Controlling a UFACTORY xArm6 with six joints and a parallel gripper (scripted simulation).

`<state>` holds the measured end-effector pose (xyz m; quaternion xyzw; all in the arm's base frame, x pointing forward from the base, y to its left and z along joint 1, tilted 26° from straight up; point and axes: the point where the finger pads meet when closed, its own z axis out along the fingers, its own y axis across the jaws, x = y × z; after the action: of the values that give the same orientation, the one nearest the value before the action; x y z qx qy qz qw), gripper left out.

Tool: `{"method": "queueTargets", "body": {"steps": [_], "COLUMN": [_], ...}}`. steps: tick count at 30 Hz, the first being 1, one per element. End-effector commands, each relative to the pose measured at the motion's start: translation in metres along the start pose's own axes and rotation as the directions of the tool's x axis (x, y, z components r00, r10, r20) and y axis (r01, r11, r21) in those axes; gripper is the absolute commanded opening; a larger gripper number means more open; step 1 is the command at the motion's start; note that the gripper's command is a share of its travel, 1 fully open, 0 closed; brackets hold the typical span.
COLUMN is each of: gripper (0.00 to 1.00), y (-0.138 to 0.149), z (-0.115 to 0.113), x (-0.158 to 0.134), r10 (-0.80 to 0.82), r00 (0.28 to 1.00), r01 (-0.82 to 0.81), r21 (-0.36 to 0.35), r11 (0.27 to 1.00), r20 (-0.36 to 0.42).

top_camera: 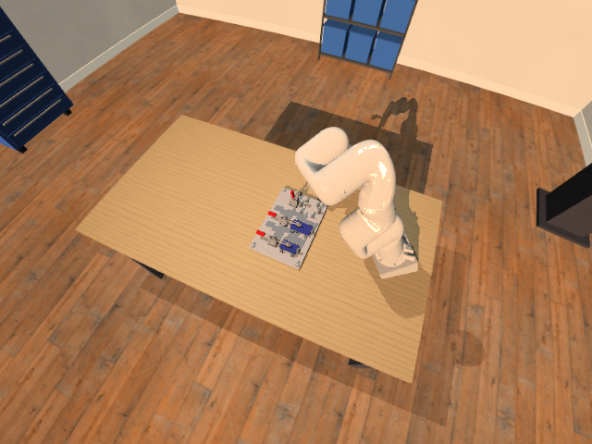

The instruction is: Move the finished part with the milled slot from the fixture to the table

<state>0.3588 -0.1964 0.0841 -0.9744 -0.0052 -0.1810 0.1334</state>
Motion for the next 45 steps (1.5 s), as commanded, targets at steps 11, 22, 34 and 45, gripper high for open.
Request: {"method": "queueTargets", "body": {"steps": [11, 22, 34, 45], "gripper": [0.00, 0.00, 0.00, 0.00], "y": [0.025, 0.035, 0.039, 0.039], "z": [-0.001, -0.001, -0.001, -0.001], "x": [0.001, 0.001, 0.001, 0.001], "r10": [-0.001, -0.001, -0.001, -0.001], "r00": [1.000, 1.000, 1.000, 1.000], "r01": [0.001, 0.001, 0.001, 0.001], "r21": [-0.002, -0.002, -0.002, -0.001], "r11": [1.000, 1.000, 1.000, 1.000], "r20": [-0.003, -0.003, -0.003, -0.002]}}
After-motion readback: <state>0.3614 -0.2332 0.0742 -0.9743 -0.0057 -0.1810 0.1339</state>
